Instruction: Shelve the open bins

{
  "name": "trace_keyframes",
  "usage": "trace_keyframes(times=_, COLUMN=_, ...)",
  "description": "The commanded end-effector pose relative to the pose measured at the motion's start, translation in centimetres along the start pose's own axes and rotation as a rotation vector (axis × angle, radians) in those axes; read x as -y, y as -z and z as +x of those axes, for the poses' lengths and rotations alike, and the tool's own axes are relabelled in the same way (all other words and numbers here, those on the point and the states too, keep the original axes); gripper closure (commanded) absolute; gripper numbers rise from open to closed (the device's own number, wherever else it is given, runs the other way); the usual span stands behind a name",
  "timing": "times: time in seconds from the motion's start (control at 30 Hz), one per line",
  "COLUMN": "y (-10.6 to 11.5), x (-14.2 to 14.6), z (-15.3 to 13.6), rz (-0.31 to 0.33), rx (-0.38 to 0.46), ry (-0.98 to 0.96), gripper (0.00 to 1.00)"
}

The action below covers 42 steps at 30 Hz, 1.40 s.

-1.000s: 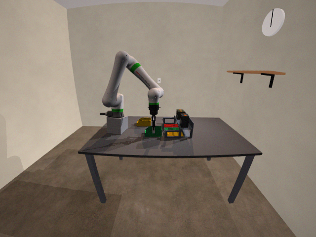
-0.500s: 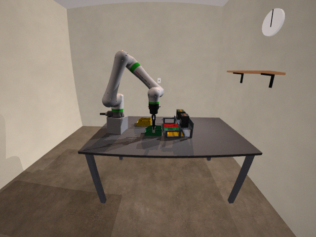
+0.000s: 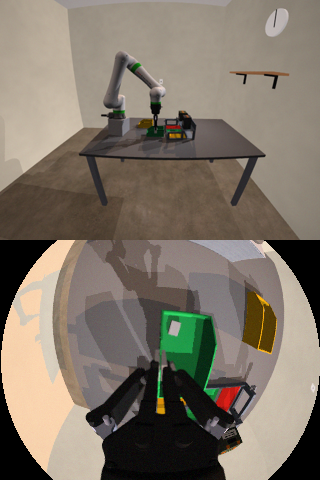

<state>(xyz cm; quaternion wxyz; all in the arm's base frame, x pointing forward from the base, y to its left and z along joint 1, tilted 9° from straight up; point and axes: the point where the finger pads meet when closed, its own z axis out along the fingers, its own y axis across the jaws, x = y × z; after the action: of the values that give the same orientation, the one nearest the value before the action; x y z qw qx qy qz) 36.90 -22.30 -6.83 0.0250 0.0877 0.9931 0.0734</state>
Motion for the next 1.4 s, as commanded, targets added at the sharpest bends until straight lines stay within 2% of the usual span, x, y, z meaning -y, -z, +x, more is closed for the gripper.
trace_keyframes(times=0.0, y=0.3, x=0.0, z=0.0, rz=0.000, rx=0.000, ry=0.000, gripper=1.00)
trace_keyframes(times=1.37, y=4.6, x=0.0, z=0.0, rz=0.000, rx=0.000, ry=0.000, gripper=1.00)
